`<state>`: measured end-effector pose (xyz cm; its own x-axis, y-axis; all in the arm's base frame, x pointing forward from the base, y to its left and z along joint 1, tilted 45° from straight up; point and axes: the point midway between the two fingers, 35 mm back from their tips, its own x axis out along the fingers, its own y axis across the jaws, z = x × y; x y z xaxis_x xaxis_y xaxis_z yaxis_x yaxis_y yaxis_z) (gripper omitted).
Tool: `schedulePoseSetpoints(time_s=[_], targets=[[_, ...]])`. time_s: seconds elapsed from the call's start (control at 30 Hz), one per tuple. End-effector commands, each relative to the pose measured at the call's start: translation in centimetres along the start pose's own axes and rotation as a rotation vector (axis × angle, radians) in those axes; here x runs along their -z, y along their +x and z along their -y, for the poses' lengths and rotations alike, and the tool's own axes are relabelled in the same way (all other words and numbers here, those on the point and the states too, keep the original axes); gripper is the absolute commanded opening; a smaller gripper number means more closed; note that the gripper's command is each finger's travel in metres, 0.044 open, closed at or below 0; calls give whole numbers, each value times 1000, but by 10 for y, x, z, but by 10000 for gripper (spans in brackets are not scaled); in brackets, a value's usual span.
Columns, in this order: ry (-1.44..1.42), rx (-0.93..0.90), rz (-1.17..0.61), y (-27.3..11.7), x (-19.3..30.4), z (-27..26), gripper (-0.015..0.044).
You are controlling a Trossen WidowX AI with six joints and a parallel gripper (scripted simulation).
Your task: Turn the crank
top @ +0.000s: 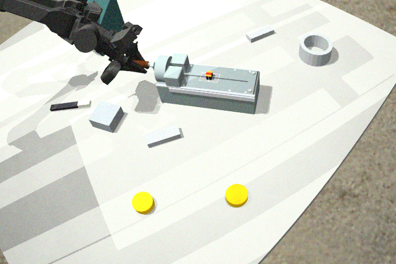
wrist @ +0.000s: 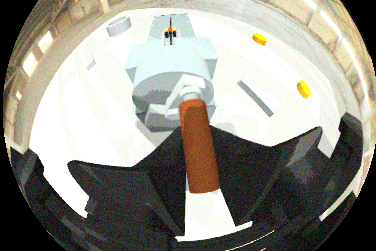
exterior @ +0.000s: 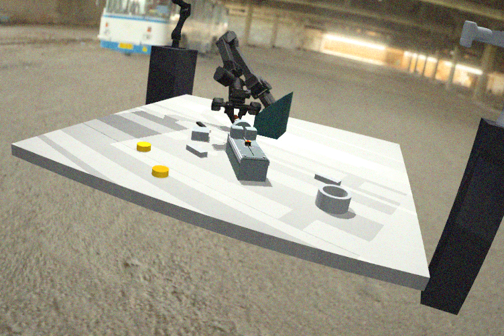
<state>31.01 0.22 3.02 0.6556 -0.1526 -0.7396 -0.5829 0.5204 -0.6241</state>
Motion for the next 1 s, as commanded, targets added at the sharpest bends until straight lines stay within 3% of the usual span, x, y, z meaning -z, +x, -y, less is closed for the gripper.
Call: schedulePoseSetpoints(time_s=[0.0, 0.97], targets=[[-2, -7, 6, -2, -2, -5, 0], [-2, -8, 6, -2, -2, -13, 0]])
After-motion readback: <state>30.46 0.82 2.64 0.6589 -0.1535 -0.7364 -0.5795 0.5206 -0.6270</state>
